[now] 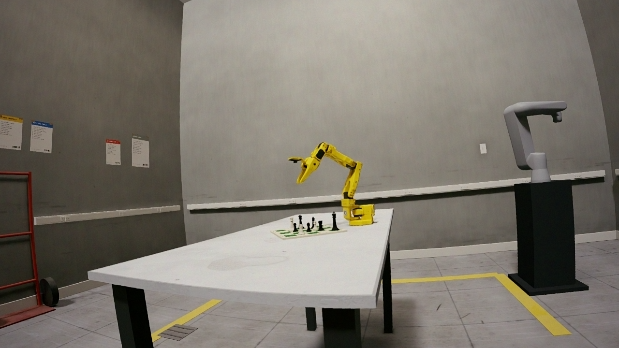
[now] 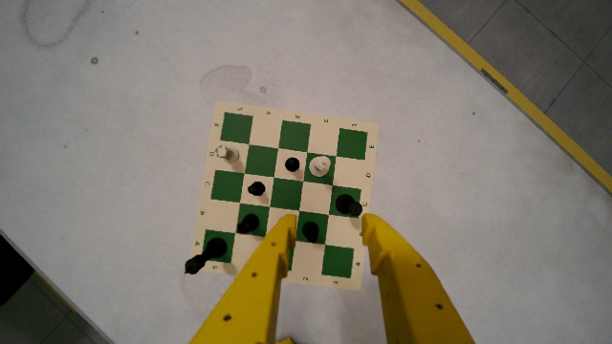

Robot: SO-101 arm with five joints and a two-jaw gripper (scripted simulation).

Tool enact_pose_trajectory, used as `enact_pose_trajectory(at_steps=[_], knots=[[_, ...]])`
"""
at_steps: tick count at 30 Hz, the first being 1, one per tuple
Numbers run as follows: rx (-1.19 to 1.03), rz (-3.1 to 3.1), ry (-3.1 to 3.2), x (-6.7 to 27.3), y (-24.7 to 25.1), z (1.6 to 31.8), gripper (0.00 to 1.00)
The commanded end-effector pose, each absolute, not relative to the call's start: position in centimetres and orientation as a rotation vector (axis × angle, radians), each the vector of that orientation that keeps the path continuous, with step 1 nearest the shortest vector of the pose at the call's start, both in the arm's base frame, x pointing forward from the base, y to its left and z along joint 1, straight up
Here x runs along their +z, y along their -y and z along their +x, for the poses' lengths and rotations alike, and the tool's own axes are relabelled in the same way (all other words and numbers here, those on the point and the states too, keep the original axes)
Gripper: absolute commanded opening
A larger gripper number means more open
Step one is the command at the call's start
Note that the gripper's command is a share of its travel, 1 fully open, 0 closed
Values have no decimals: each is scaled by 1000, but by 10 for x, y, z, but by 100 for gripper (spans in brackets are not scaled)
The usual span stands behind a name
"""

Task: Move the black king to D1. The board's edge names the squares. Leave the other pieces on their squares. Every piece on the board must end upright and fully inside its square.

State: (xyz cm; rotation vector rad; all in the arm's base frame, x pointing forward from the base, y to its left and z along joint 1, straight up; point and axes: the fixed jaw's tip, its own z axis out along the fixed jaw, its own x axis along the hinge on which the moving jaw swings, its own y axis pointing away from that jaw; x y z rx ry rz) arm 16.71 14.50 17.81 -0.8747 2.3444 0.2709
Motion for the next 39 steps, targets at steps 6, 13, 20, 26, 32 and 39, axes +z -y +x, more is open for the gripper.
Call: enact_pose_trajectory(at_steps=[6,13,20,26,32,39], knots=[[235,-1026,-2483,149,-193,192,7],[219,-1094,-2522,125,-212,196,3],[209,-1129,-2541,111,-220,197,0],[206,-1137,-2545,108,-222,197,0],[206,-1137,-2545,108,-222,197,0],[206,-1137,-2545,108,-222,197,0]])
